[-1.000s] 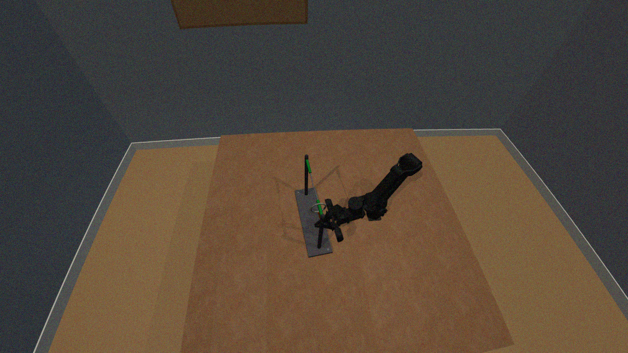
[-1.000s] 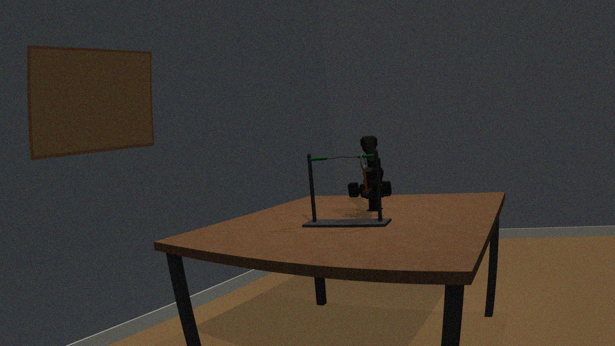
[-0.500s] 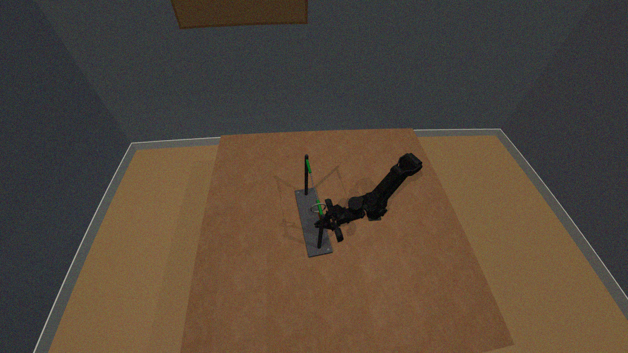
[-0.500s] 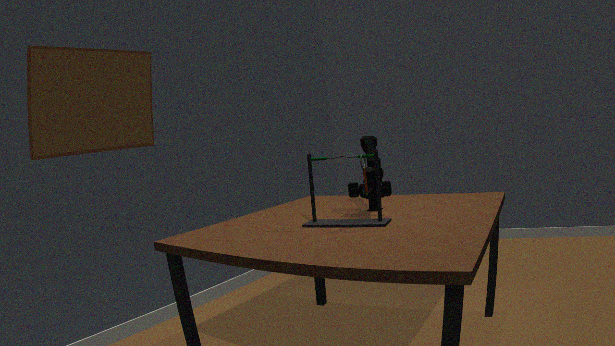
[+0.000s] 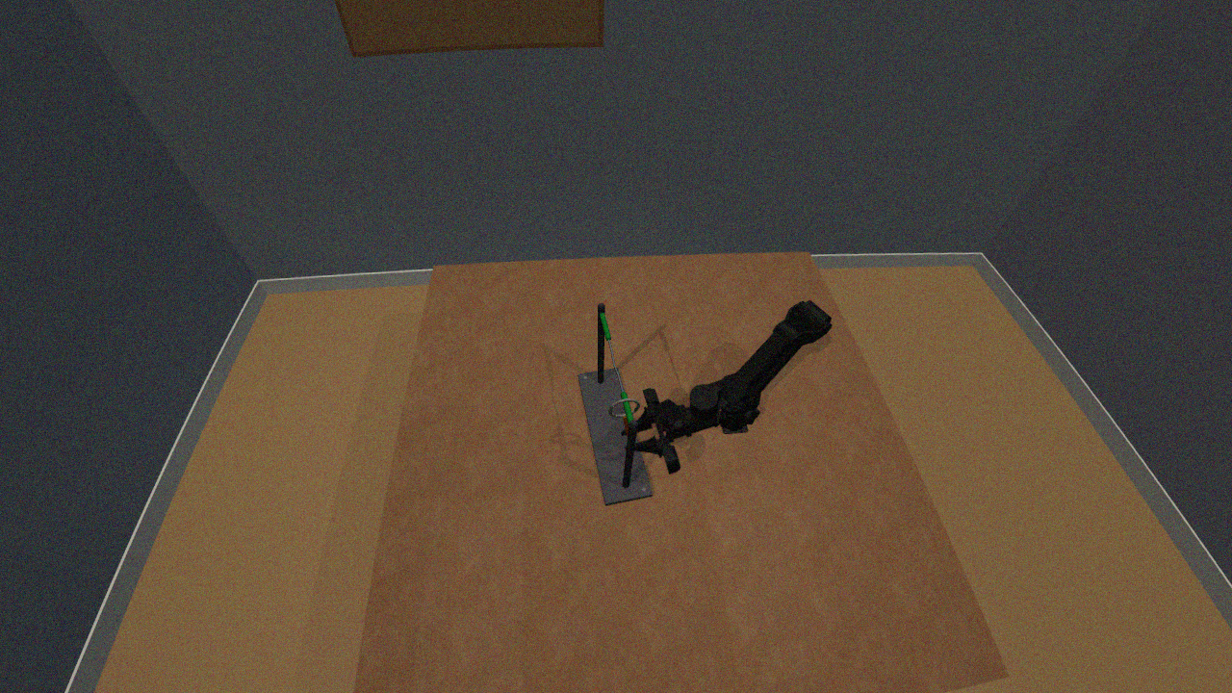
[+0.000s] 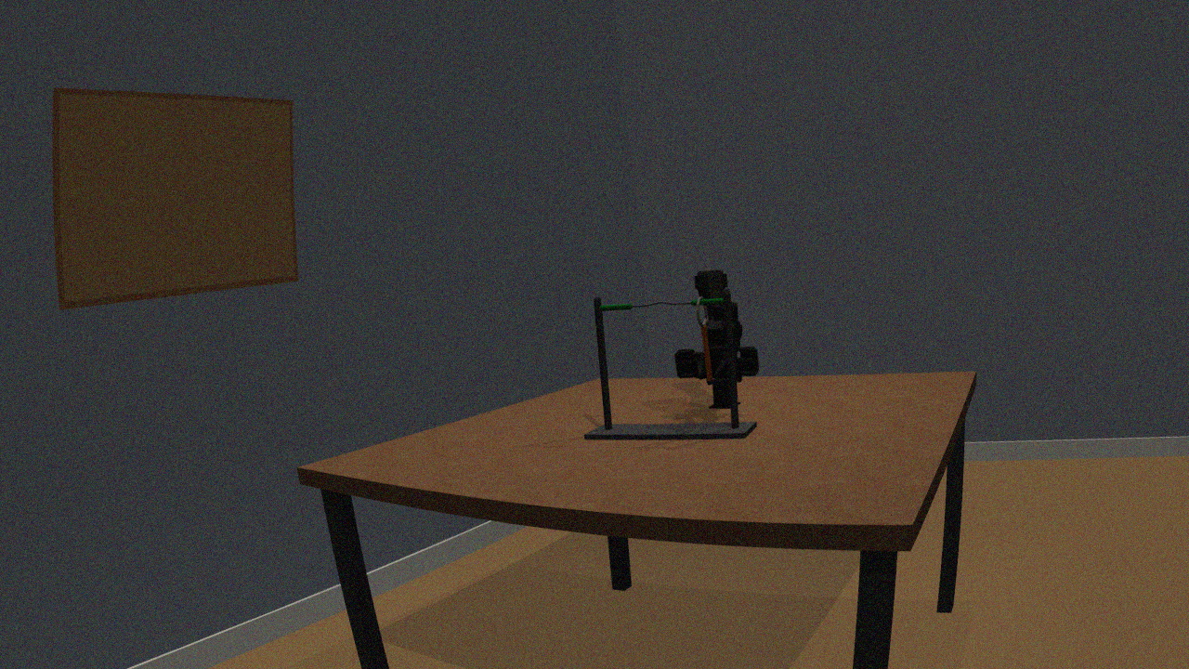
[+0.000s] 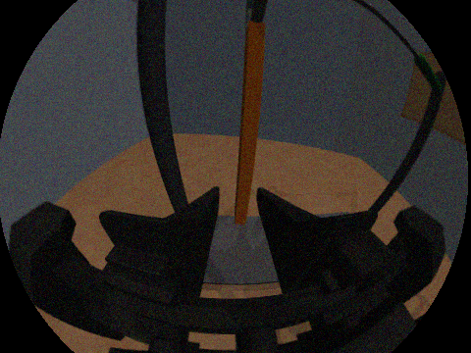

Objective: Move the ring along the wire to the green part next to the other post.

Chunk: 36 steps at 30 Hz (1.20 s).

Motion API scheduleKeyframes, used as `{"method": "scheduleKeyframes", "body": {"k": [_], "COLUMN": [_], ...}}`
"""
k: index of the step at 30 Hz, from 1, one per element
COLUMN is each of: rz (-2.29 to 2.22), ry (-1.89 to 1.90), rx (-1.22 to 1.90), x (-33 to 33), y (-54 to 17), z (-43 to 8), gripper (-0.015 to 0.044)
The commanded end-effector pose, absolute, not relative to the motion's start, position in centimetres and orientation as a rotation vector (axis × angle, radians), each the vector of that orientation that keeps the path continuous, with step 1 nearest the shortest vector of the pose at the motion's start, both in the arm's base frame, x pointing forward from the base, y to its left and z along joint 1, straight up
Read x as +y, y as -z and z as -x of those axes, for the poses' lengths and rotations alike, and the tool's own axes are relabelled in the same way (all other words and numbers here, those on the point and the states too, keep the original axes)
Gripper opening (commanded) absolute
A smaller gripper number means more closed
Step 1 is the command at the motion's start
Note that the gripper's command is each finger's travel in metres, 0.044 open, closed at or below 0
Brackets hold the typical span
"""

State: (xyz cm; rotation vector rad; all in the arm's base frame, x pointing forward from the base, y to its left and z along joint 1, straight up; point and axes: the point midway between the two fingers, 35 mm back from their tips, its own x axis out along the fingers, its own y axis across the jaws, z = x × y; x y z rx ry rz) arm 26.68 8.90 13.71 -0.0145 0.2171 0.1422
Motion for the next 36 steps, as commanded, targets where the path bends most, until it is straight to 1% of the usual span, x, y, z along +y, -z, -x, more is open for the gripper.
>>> {"method": "scheduleKeyframes", "body": {"k": [1,21,36], "rz": [0.009,0.006,0.006], "ry": [-0.138,-0.135,-0.135], "rx": [0.219,0.22,0.22], "x": [8.8,8.2,8.1], "y": [-13.8,-14.2,-14.2], "z": [-26.0,-23.2,-23.1], "gripper": [0.016,0.016,0.016]}}
